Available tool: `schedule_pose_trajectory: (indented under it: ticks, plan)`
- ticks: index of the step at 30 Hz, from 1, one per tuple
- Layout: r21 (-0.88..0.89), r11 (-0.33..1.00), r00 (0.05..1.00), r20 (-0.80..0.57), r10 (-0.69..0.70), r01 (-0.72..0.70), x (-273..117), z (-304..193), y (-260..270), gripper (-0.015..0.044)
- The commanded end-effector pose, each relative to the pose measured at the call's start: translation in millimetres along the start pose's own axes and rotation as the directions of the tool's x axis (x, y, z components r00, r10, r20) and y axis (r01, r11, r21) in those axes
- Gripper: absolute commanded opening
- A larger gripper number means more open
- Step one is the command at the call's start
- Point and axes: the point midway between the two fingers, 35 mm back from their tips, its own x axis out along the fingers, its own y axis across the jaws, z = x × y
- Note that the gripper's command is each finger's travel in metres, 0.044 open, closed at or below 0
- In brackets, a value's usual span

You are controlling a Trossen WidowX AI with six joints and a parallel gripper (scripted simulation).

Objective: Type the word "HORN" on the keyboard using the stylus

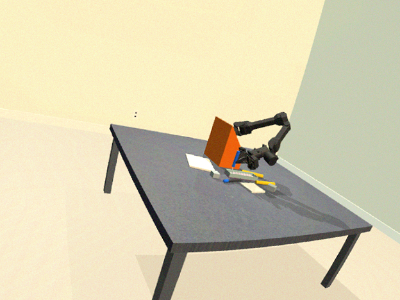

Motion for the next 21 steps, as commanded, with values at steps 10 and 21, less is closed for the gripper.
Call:
schedule_pose_trajectory:
  ticks: [10,21]
  plan:
    - [0.007,1.000,1.000,-0.001,-0.004,0.004,-1.3,0.7,-4.1,0.0081]
    - [0.007,1.000,1.000,0.000,-0.004,0.004,-0.4,2.4,-4.3,0.0081]
